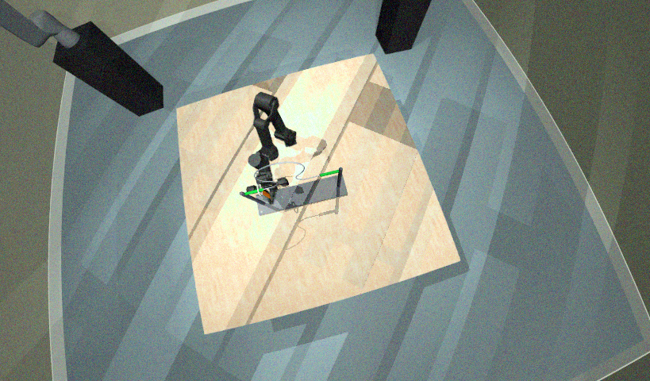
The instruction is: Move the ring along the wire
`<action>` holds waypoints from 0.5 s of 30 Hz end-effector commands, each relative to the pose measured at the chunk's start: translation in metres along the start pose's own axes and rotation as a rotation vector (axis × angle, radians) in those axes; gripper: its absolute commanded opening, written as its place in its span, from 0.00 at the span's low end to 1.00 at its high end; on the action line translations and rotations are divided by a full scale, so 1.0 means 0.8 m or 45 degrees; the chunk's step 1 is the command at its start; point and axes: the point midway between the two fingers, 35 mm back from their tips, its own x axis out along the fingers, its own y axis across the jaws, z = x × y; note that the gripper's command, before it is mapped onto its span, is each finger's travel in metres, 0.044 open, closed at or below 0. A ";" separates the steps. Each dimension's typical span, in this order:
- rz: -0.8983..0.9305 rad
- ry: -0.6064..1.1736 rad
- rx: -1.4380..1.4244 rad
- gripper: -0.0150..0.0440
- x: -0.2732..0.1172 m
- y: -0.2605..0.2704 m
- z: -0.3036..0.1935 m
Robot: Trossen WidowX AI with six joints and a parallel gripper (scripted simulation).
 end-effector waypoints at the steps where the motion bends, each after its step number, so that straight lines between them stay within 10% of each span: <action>1: 0.000 0.000 0.005 0.00 0.000 0.005 0.000; 15: 0.001 0.002 0.013 0.00 0.000 0.024 0.001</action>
